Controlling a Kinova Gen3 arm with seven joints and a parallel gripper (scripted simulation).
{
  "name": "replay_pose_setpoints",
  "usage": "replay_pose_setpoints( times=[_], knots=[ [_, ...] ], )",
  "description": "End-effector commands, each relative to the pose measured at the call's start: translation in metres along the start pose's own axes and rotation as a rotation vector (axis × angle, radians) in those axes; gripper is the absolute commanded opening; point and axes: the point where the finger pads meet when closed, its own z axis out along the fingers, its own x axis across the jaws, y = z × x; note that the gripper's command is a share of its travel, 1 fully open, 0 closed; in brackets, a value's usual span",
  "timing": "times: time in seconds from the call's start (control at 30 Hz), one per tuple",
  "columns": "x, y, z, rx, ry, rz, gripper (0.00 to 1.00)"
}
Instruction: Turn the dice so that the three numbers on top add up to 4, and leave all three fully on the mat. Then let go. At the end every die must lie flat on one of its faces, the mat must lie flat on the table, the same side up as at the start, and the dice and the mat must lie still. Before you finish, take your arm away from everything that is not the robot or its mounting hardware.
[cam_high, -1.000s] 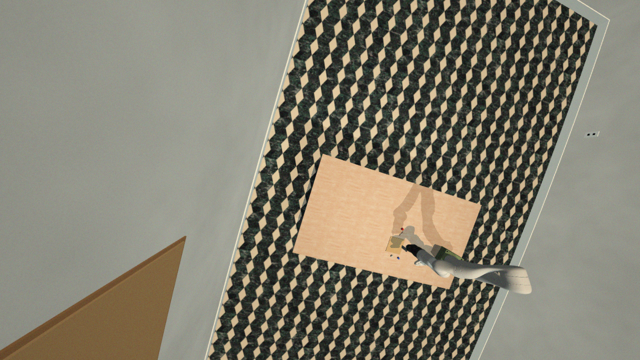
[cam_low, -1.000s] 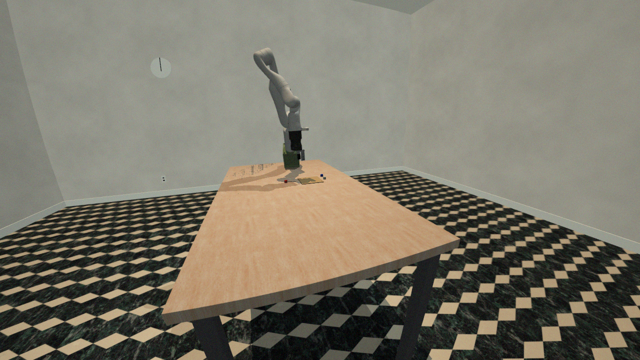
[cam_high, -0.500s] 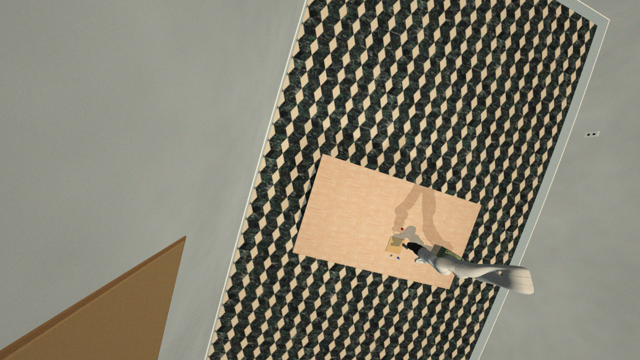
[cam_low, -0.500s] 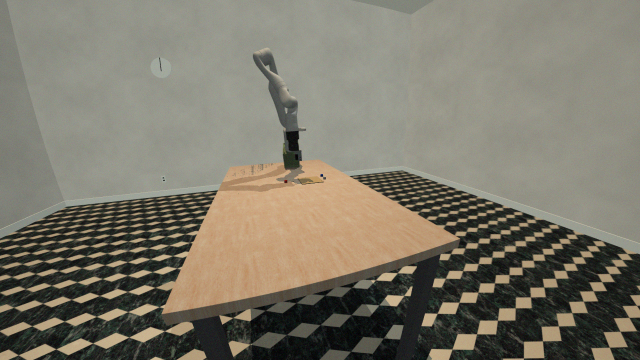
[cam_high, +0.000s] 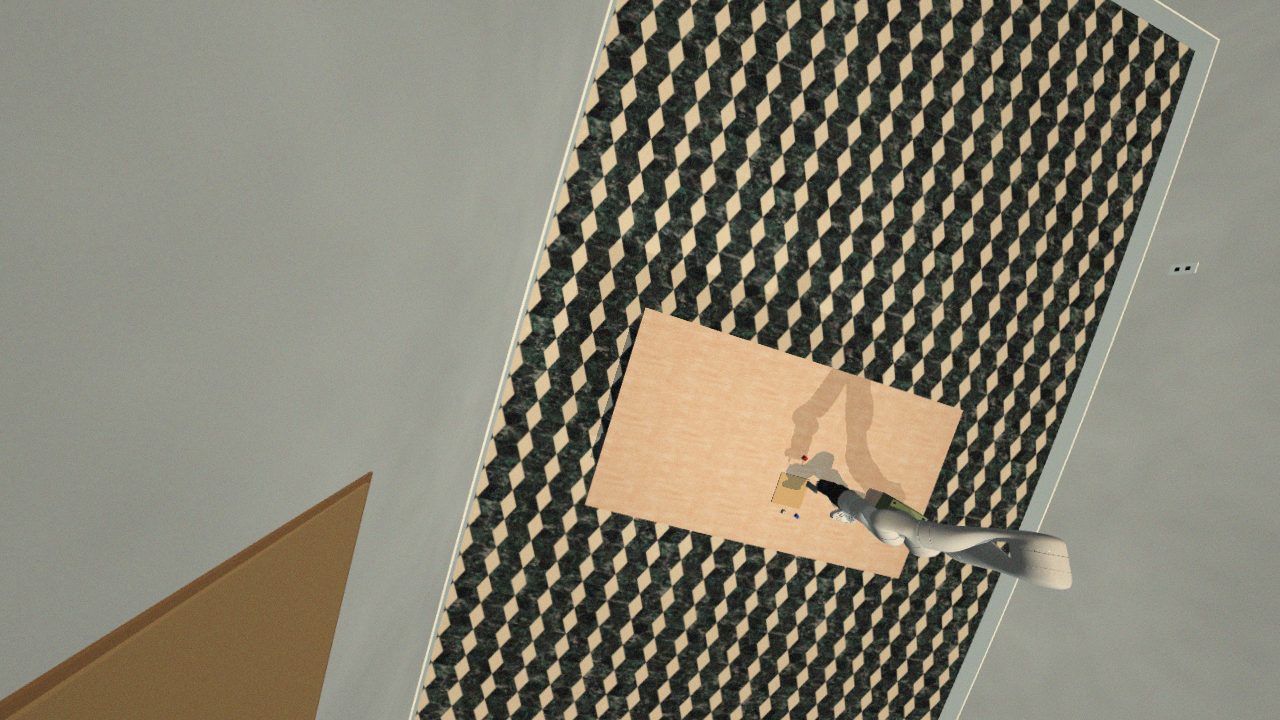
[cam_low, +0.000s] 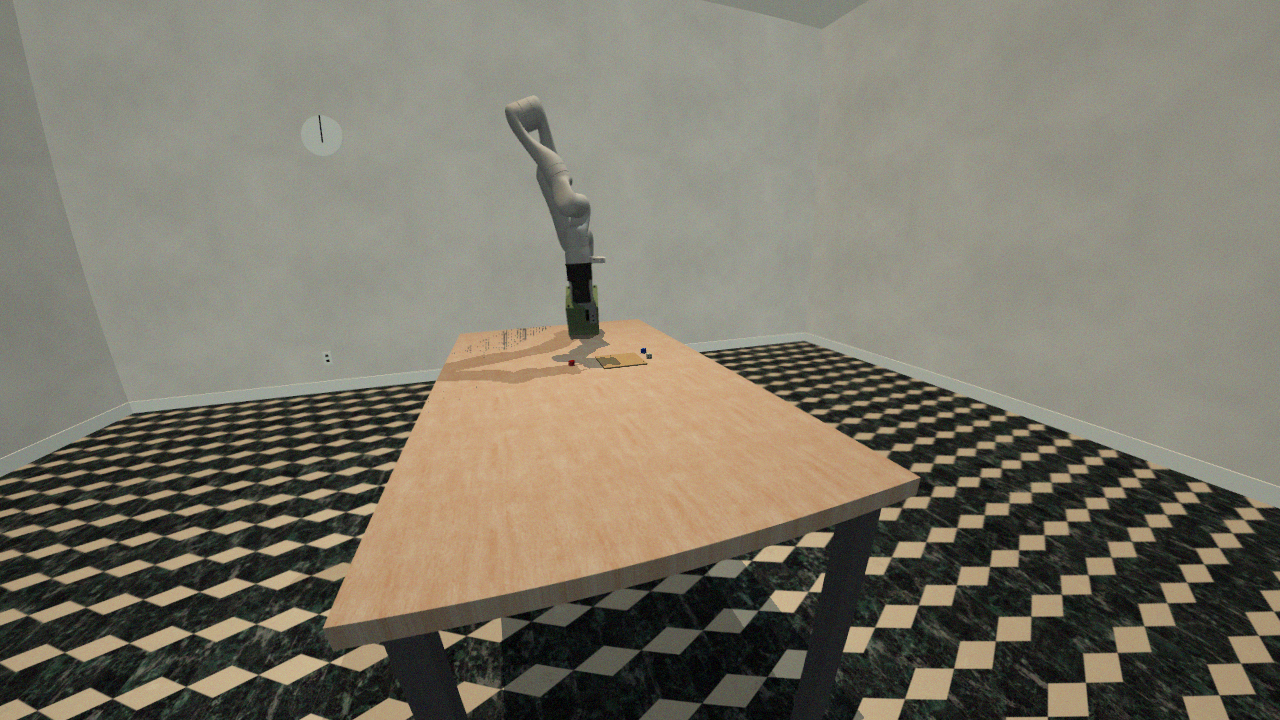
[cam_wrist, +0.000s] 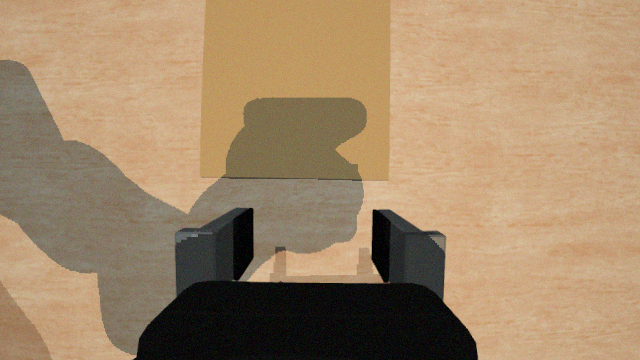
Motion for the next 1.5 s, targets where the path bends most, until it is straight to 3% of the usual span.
replay_pose_setpoints(
  times=[0.0, 1.47],
  knots=[
    [0.0, 0.002, 0.0, -0.001, 0.002, 0.006, 1.0],
    [-0.01, 0.042, 0.004, -0.018, -0.005, 0.293, 1.0]
  ],
)
